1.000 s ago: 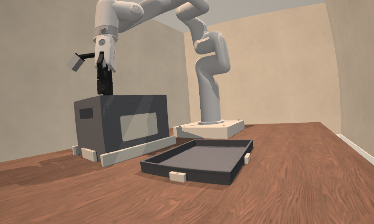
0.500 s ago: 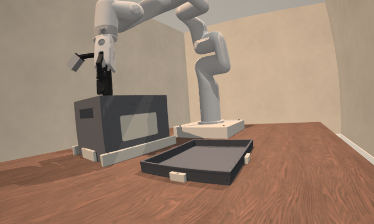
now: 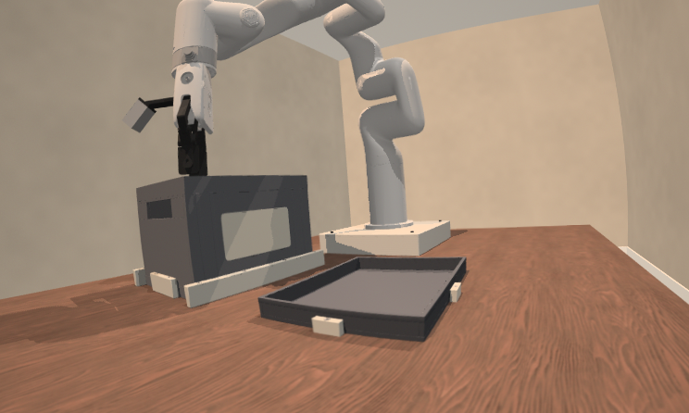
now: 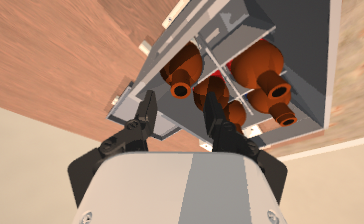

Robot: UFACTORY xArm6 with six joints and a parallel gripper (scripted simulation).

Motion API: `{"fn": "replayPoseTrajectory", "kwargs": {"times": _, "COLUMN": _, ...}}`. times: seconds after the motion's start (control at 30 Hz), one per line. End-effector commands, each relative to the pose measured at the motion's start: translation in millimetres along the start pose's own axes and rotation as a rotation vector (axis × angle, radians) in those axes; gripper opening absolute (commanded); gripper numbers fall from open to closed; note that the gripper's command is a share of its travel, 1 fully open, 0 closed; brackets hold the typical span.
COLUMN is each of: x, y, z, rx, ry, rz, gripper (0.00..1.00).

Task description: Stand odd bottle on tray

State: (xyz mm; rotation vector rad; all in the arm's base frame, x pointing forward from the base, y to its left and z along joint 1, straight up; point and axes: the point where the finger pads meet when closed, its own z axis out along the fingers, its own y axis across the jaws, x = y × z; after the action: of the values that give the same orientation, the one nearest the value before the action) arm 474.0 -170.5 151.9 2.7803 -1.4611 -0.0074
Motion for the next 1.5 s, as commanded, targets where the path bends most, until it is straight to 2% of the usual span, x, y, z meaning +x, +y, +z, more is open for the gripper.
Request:
{"fn": "replayPoseTrajectory", "kwargs": {"times": 0.0, "x": 1, "y": -1, "z": -1, "rx": 0.003, "ry": 0.004, "rz": 0.0, "gripper": 0.65}}
{"fn": "replayPoseTrajectory", "kwargs": {"times": 1.47, "x": 1, "y": -1, "z": 34, "rx": 0.003, "ry": 0.004, "rz": 0.0, "gripper": 0.65}}
